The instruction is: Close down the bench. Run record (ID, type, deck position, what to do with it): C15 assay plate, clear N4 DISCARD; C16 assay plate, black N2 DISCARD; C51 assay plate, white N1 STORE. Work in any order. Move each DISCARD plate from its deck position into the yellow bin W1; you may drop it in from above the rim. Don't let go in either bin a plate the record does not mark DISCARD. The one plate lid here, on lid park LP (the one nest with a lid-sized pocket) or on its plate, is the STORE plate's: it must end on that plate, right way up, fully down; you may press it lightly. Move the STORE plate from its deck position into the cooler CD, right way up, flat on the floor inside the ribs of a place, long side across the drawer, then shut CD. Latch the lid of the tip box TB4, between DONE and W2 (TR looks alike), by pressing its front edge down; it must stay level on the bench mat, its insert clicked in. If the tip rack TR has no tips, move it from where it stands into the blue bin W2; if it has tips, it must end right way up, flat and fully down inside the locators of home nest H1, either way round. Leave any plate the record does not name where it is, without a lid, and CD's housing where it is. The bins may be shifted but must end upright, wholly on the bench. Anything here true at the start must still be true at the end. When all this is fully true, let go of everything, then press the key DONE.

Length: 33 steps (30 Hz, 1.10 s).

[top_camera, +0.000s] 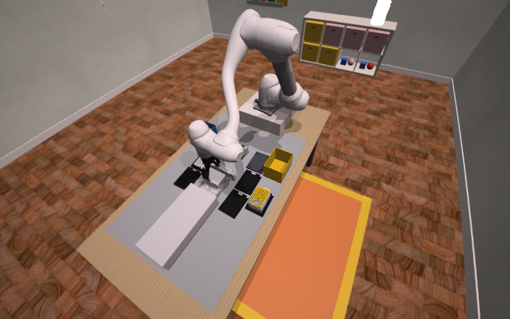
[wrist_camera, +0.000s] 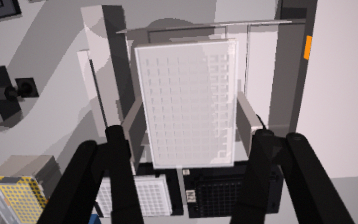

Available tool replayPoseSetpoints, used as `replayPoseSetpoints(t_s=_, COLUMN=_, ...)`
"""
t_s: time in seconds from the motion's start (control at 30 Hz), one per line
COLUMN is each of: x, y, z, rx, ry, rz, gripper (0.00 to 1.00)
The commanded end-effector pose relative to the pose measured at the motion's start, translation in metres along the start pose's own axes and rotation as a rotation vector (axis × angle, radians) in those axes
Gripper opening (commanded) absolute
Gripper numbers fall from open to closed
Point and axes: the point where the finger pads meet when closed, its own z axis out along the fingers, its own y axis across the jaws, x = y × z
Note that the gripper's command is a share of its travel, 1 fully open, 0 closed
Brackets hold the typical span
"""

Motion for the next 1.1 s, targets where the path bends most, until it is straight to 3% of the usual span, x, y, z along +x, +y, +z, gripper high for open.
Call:
replayPoseSetpoints(t_s=0.0, x=0.001, y=-0.002, z=0.008, rx=0.002, ry=0.001, rz=0.000, gripper=0.00)
replayPoseSetpoints(t_s=1.07, x=0.005, y=-0.002, z=0.046, rx=0.002, ry=0.001, rz=0.000, gripper=0.00)
